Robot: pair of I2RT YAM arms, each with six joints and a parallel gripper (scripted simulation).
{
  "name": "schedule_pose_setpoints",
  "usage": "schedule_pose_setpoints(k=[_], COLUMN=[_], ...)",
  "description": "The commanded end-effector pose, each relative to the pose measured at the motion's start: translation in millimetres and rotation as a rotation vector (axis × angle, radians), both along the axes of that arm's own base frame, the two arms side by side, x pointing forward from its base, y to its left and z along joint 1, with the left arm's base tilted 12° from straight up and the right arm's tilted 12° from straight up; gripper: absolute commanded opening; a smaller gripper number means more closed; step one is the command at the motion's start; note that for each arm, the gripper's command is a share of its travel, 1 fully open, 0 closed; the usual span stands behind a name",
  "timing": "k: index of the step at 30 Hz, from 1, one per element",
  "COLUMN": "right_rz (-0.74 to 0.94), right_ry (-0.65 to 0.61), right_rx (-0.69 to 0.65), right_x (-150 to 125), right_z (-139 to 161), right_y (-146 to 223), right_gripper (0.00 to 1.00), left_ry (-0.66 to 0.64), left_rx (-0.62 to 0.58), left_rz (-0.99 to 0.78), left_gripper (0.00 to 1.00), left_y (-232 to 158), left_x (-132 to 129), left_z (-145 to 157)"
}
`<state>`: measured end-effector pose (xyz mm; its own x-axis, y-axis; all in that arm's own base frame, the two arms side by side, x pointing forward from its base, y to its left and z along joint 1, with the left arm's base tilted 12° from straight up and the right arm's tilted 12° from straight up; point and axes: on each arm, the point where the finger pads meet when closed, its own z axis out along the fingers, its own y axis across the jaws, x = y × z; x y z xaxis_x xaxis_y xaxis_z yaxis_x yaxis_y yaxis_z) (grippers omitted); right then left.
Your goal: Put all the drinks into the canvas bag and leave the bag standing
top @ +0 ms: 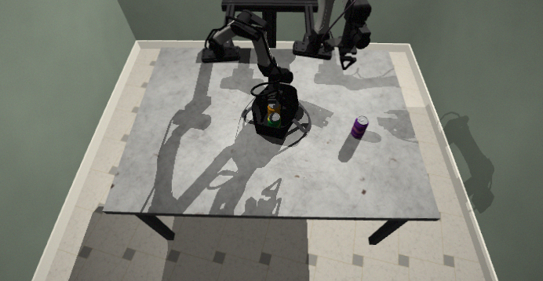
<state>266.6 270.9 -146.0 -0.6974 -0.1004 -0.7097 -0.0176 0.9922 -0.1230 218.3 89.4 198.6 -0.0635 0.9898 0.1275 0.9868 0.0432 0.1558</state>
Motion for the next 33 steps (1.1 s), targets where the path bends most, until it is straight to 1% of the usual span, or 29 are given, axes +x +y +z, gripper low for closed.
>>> schedule_pose_setpoints(k=[1,3,5,16,17,33], right_rz=[0.008,0.005,0.005,0.005,0.005,0.005], right_ry=[-0.080,-0.069,-0.062,-0.062,-0.062,-0.062], right_rx=[0.088,0.066,0.054,0.054,0.054,0.054], right_x=[14,13,10,10,10,10], right_z=[27,19,16,16,16,16], right_y=[28,21,16,16,16,16], right_gripper=[0.84,0.84,0.84,0.84,0.86,0.86], left_ry=[-0.024,-0.024,-0.024,-0.024,-0.024,-0.024], left_rx=[-0.001,-0.001,-0.001,-0.001,-0.001,-0.001], left_rz=[0.003,0.003,0.003,0.003,0.003,0.003], left_gripper=[1.00,1.00,1.00,1.00,1.00,1.00], left_y=[-1,-1,-1,-1,-1,-1], left_x=[2,2,2,2,2,2], left_z=[5,5,5,5,5,5])
